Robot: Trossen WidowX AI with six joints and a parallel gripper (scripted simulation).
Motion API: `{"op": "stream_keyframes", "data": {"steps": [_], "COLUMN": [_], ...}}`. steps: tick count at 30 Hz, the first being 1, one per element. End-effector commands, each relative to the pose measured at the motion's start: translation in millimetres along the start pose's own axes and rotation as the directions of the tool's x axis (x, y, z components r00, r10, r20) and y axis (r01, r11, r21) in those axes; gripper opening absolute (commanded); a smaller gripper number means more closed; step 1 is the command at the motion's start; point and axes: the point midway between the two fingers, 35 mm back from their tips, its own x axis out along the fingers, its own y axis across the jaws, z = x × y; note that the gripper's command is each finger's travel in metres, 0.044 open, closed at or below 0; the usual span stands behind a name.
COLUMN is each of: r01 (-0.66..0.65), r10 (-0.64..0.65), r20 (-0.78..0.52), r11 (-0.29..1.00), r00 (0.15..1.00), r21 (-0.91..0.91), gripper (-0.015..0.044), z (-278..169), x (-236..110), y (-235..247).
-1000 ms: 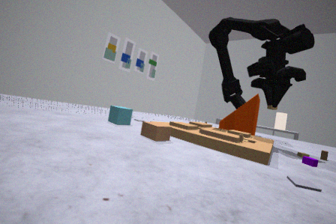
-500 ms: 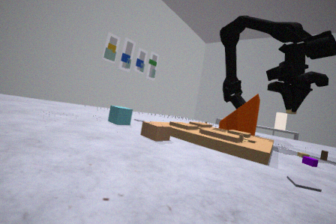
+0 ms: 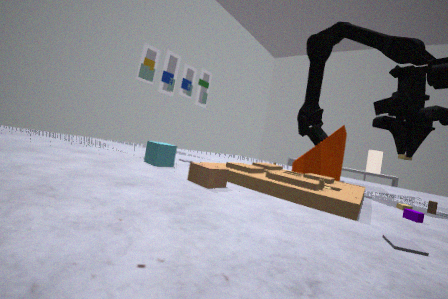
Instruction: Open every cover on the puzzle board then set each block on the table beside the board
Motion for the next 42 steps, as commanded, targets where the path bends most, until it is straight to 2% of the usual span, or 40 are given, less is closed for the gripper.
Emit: {"op": "stream_keyframes", "data": {"steps": [1,42], "r01": [-0.001,-0.001], "r10": [0.001,0.001], "r20": [-0.009,-0.008], "r11": [1.0,1.0], "r00": [1.0,1.0], "r21": [0.01,0.01], "gripper": [0.008,0.008], "z": [-2.1,-2.1], "x": [4.2,72.2], "y": [3.0,6.1]}}
